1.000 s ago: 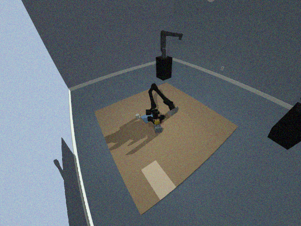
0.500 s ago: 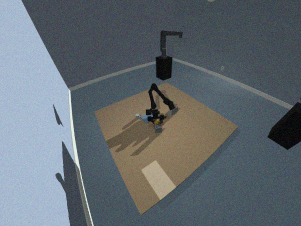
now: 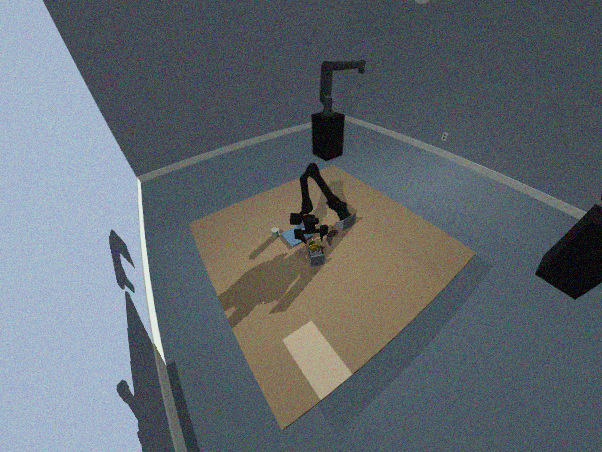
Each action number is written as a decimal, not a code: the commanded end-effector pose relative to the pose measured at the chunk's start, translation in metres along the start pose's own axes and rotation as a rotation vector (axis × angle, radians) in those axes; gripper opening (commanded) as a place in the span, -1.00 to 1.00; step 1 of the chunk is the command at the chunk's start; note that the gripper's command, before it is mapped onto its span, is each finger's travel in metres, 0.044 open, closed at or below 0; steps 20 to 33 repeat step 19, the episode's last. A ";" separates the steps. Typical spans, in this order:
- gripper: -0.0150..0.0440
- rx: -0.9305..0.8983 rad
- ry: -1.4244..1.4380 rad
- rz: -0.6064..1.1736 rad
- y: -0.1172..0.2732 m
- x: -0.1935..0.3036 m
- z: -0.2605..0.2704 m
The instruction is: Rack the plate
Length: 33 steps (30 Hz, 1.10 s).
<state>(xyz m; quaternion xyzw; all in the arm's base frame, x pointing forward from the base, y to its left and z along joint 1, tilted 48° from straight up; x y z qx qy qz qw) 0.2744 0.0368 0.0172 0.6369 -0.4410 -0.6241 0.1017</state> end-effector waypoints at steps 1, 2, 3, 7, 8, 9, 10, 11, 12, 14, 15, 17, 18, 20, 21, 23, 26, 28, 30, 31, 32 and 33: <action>0.86 0.006 -0.002 -0.006 0.002 -0.057 0.008; 0.86 0.007 -0.007 -0.010 0.003 -0.069 0.012; 0.86 0.008 -0.009 -0.013 0.004 -0.076 0.014; 0.86 0.008 -0.010 -0.014 0.000 -0.079 0.013; 0.86 0.008 -0.010 -0.014 0.000 -0.079 0.013; 0.86 0.007 -0.015 -0.011 0.000 -0.079 0.013; 0.86 0.004 -0.027 0.000 0.000 -0.079 0.013; 0.86 -0.001 -0.048 0.018 -0.001 -0.080 0.014; 0.86 -0.006 -0.074 0.041 -0.002 -0.081 0.015; 0.86 -0.015 -0.122 0.086 -0.004 -0.082 0.017; 0.86 -0.018 -0.146 0.109 -0.005 -0.083 0.018; 0.86 -0.023 -0.191 0.156 -0.006 -0.085 0.021; 0.86 -0.024 -0.213 0.180 -0.007 -0.086 0.022; 0.86 -0.024 -0.236 0.206 -0.007 -0.087 0.023; 0.86 -0.024 -0.236 0.206 -0.007 -0.087 0.023; 0.86 -0.024 -0.236 0.206 -0.007 -0.087 0.023; 0.86 -0.024 -0.236 0.206 -0.007 -0.087 0.023; 0.86 -0.024 -0.236 0.206 -0.007 -0.087 0.023; 0.86 -0.024 -0.236 0.206 -0.007 -0.087 0.023; 0.86 -0.024 -0.236 0.206 -0.007 -0.087 0.023; 0.86 -0.024 -0.236 0.206 -0.007 -0.087 0.023; 0.86 -0.024 -0.236 0.206 -0.007 -0.087 0.023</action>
Point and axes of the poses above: the point midway between the two fingers, 35 mm back from their tips, its own y axis back along the fingers, its own z axis across the jaws, x = y × z, the point moved 3 cm from there along y, back along the fingers, and after that the axes turned 11 degrees about -y, right-handed, at the moved point
